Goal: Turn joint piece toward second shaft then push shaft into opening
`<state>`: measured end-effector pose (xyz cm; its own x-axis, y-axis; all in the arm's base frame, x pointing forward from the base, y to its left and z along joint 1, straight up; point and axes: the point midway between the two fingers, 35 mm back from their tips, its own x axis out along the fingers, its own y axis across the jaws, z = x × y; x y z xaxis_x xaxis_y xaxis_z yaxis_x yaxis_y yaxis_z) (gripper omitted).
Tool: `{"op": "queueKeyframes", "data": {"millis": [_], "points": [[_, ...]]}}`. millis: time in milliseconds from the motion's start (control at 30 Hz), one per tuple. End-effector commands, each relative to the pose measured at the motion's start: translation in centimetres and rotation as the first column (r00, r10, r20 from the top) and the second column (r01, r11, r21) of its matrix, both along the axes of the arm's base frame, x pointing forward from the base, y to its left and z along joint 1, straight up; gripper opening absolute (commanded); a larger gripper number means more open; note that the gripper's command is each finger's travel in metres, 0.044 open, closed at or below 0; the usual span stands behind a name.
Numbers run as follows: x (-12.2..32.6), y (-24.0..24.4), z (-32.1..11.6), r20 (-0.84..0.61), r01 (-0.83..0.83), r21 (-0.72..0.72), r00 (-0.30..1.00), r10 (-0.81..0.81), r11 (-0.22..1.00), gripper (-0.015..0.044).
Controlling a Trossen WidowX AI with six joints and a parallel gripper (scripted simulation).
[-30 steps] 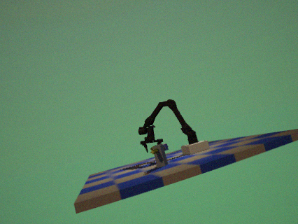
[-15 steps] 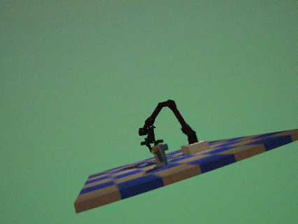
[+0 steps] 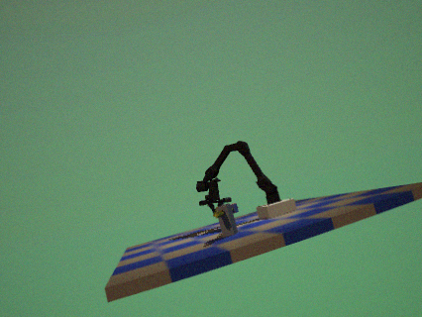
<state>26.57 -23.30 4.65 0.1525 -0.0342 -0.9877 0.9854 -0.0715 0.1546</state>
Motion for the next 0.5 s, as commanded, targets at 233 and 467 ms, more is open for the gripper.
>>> {"op": "queueKeyframes", "data": {"millis": [233,467], "points": [[0.0,0.0,0.0,0.0,0.0,0.0,1.0,0.0,1.0,0.0067],[0.0,0.0,0.0,0.0,0.001,0.0,1.0,-0.001,1.0,0.0067]]}}
